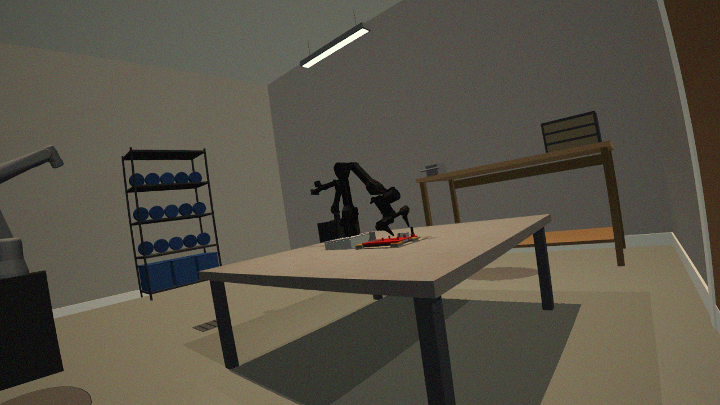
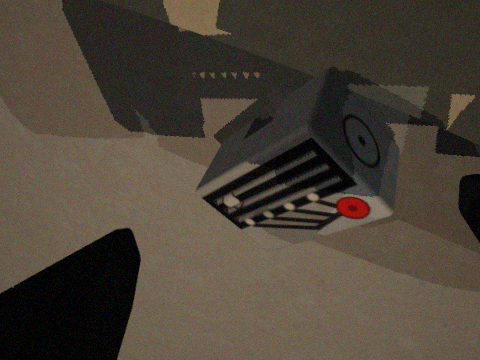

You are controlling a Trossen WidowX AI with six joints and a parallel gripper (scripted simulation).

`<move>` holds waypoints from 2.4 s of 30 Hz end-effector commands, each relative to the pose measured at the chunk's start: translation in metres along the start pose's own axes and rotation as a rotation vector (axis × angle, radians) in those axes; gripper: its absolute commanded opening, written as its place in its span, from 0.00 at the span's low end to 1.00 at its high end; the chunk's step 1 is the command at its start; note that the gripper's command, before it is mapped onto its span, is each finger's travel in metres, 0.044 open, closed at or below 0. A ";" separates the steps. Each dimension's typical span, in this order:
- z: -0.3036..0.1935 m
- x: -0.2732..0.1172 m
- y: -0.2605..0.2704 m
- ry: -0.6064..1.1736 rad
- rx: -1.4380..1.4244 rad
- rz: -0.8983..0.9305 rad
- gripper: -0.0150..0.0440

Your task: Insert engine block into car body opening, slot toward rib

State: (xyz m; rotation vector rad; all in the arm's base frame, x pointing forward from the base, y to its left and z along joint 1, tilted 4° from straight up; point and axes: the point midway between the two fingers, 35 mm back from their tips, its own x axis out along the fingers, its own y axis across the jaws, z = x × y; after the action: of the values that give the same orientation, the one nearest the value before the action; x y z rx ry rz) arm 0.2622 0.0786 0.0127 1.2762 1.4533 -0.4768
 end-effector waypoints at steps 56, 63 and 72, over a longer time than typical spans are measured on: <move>-0.017 -0.017 0.020 0.156 -1.908 -0.499 1.00; -0.019 -0.020 0.022 0.228 -2.107 -0.555 1.00; -0.021 -0.017 0.028 0.229 -2.113 -0.556 1.00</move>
State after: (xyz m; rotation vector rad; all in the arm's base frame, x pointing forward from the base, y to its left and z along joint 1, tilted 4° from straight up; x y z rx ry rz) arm 0.2685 0.0932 0.0425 -0.7730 1.4500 0.8284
